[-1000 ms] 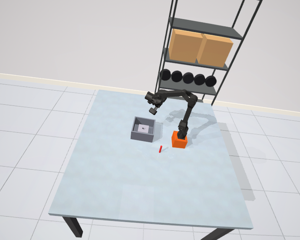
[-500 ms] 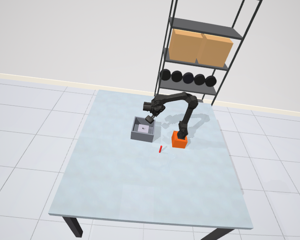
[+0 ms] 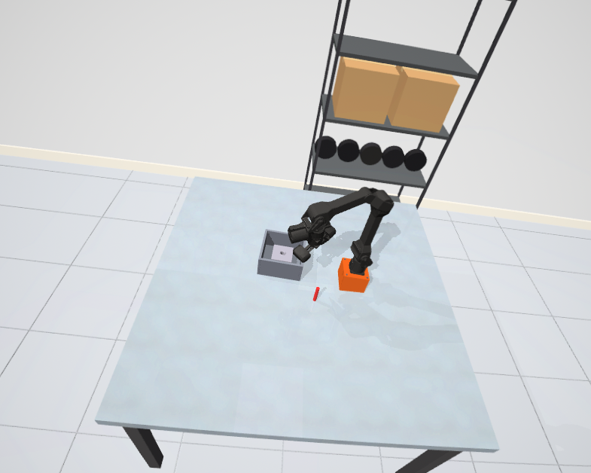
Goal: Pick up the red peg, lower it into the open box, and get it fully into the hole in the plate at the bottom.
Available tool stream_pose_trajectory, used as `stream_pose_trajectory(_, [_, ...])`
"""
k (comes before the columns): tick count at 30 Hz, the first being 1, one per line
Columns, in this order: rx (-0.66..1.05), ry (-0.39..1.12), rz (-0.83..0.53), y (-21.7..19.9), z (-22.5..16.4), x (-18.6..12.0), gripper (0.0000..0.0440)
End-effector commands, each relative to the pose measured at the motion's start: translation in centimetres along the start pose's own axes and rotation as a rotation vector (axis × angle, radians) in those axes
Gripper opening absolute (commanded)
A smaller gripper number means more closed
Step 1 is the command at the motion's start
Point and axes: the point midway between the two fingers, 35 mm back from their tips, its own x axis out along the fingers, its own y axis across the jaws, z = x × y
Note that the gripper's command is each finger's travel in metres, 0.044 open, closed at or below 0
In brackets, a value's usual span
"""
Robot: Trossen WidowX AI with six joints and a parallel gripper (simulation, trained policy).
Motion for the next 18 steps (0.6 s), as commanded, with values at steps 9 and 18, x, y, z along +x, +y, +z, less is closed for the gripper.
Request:
stream_pose_trajectory(9, [0.030,0.090,-0.064,1.3,-6.6,0.7,0.0440])
stream_pose_trajectory(18, [0.011,0.102,-0.080,2.6,-8.9,2.5,0.0440])
